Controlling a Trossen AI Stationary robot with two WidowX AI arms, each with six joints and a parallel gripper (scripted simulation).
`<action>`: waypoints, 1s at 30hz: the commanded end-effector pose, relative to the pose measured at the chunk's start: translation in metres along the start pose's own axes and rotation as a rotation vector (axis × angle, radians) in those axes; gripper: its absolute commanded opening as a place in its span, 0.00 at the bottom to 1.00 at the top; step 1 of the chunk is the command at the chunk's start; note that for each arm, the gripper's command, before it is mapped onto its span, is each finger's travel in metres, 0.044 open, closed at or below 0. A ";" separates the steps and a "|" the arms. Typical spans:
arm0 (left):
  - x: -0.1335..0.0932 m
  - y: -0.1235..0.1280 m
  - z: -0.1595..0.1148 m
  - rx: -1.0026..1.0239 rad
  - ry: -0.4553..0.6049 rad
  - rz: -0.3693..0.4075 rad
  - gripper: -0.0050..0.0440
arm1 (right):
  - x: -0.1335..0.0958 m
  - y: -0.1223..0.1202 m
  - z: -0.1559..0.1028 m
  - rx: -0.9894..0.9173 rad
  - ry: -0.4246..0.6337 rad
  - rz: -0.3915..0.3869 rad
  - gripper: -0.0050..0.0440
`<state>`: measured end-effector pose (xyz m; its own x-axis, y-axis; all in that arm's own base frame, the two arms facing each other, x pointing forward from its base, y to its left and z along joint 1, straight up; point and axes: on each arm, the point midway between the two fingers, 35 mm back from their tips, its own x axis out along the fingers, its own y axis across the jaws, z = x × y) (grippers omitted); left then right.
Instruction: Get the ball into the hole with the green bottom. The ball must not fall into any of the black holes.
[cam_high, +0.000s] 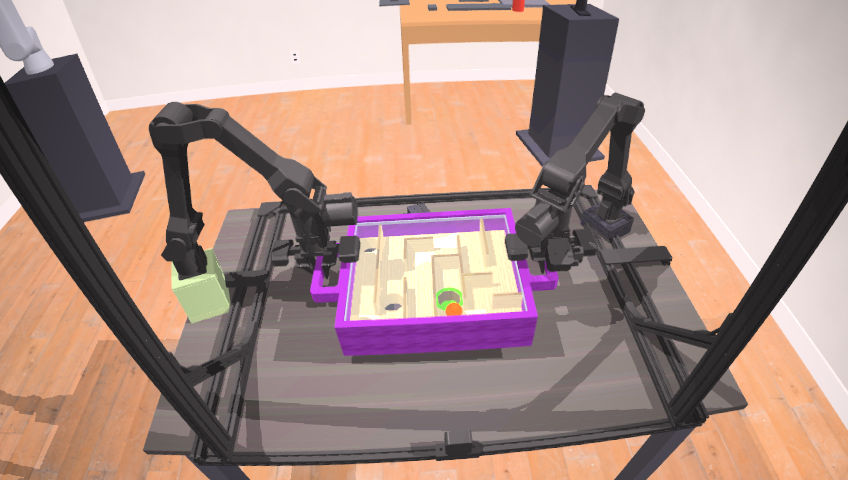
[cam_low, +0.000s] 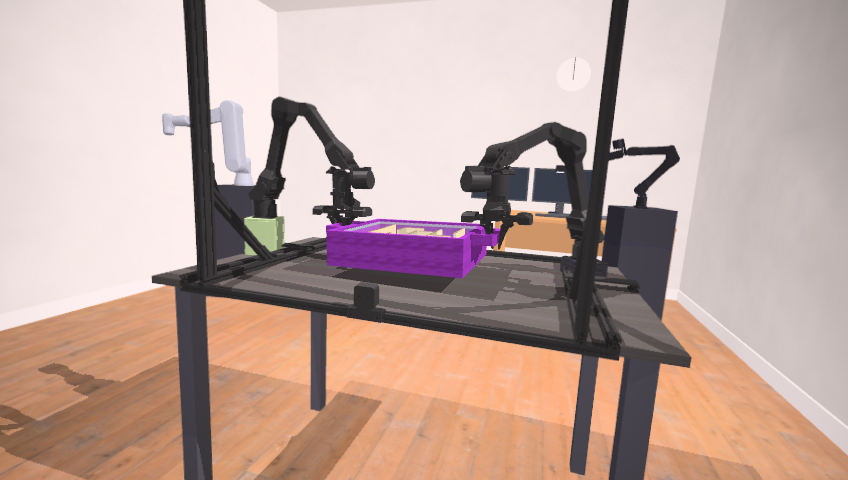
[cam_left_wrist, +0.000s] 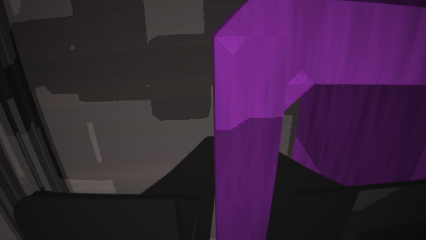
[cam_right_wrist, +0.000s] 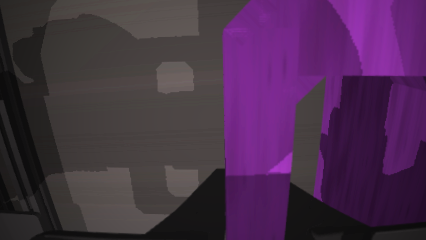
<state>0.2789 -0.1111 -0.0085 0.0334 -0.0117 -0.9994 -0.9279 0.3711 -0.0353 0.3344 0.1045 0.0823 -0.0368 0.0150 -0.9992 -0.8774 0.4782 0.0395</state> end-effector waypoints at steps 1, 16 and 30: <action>-0.001 0.001 0.001 0.002 0.035 -0.003 0.14 | -0.002 -0.001 -0.001 0.002 -0.038 -0.001 0.14; -0.012 -0.001 -0.001 0.003 -0.022 0.040 0.14 | 0.009 0.001 0.002 0.002 0.019 -0.044 0.14; -0.003 0.000 0.000 0.002 0.019 0.007 0.14 | 0.001 0.000 0.000 0.002 -0.021 -0.010 0.14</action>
<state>0.2800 -0.1134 0.0009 0.0157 0.0209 -0.9997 -0.9282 0.3720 -0.0068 0.3333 0.1073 0.0750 -0.0166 -0.0200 -0.9997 -0.8782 0.4782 0.0051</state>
